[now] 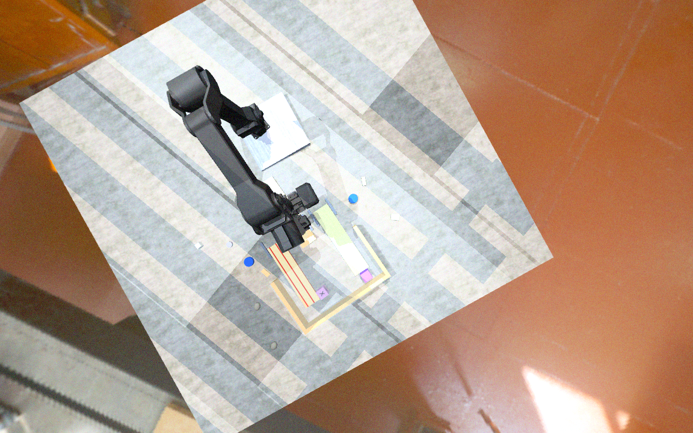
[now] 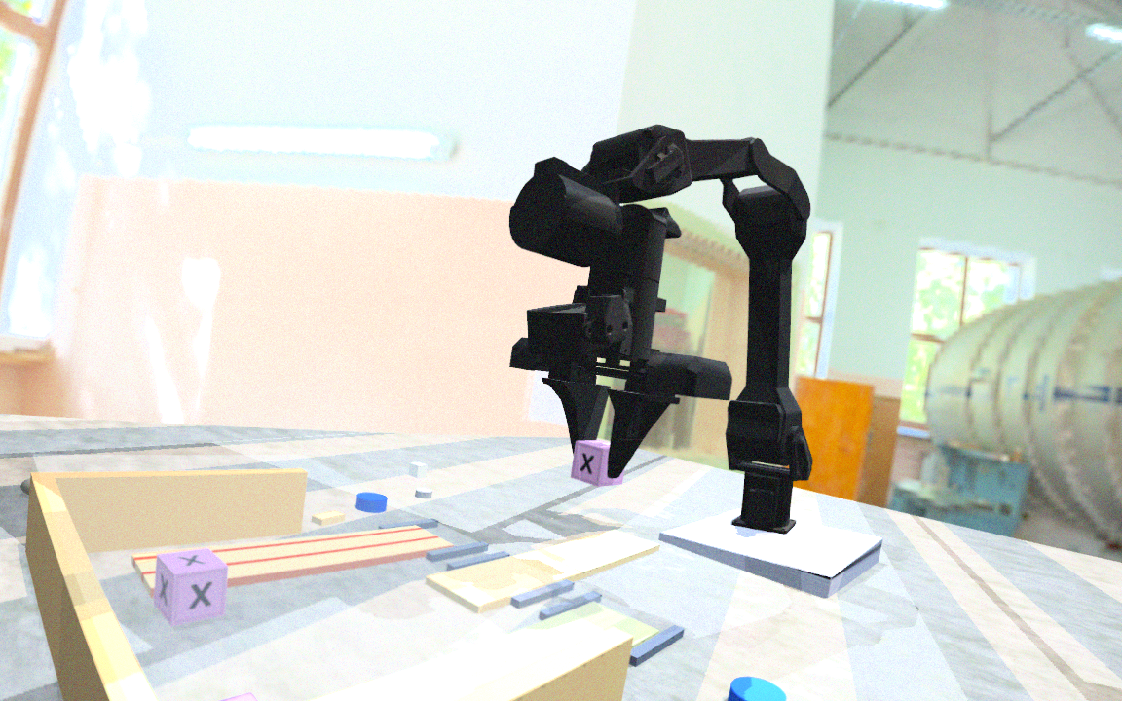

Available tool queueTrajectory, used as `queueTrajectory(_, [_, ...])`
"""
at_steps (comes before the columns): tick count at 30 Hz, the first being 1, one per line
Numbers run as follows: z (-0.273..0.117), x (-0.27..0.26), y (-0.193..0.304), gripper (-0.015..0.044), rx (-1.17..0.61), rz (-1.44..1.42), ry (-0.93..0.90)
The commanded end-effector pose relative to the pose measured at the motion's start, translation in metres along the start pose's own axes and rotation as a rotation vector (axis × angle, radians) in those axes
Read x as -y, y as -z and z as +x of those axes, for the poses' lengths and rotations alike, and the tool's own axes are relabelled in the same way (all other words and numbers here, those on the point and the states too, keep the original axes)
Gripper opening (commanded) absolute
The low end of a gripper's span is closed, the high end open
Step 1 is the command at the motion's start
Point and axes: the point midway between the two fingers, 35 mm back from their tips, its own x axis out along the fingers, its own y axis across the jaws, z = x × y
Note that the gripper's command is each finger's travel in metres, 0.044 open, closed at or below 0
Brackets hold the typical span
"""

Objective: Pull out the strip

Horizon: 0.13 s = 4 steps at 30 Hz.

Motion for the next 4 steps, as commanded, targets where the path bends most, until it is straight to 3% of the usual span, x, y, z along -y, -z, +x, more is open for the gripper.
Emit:
queueTrajectory(1, [-0.0026,0.0007,-0.0014,0.0000,0.008,0.005,0.004])
queueTrajectory(4, [-0.0026,0.0007,-0.0014,0.0000,0.008,0.005,0.004])
